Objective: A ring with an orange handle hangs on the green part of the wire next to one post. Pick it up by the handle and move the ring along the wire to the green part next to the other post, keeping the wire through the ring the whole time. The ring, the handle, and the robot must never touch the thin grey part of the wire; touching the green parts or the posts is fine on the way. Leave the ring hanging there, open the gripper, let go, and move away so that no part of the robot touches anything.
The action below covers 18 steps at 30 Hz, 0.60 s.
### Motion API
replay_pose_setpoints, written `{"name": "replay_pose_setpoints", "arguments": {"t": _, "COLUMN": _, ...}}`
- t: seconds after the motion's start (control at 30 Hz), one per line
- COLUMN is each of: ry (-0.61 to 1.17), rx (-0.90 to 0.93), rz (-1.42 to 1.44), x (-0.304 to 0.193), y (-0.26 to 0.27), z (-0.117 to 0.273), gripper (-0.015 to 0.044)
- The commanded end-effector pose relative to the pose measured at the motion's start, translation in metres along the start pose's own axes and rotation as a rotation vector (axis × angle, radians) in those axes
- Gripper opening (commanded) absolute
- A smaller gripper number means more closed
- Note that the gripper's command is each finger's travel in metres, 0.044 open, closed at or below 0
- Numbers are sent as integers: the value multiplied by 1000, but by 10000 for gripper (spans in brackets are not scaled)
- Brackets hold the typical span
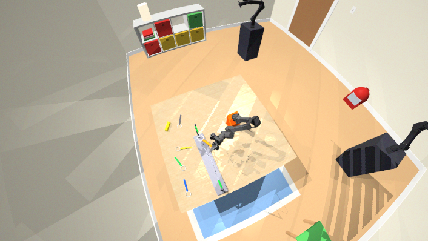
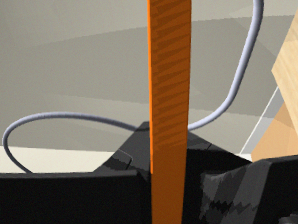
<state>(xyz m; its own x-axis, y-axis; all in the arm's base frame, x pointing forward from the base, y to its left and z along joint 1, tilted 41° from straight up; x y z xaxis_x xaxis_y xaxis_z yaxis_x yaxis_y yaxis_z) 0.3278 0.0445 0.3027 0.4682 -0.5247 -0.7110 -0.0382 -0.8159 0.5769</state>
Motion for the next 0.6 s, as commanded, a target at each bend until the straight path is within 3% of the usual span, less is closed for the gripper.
{"name": "replay_pose_setpoints", "arguments": {"t": 0.0, "ry": 1, "rx": -49, "rz": 83, "x": 4, "y": -13, "z": 3, "gripper": -150}}
{"name": "replay_pose_setpoints", "arguments": {"t": 0.57, "ry": -69, "rx": -228, "rz": 472, "x": 31, "y": -63, "z": 10, "gripper": -150}}
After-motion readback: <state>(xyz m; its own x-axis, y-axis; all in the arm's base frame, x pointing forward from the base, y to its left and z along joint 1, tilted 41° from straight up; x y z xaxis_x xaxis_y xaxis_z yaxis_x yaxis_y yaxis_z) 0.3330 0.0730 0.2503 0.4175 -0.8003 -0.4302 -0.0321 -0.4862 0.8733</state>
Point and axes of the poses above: the point midway between the two fingers, 35 mm back from their tips, its own z axis back along the fingers, its own y axis across the jaws, x = y × z, the point moved 5 cm from there along z, back along the fingers, and after that the axes turned 13 degrees about -z, right-handed, at the moved point
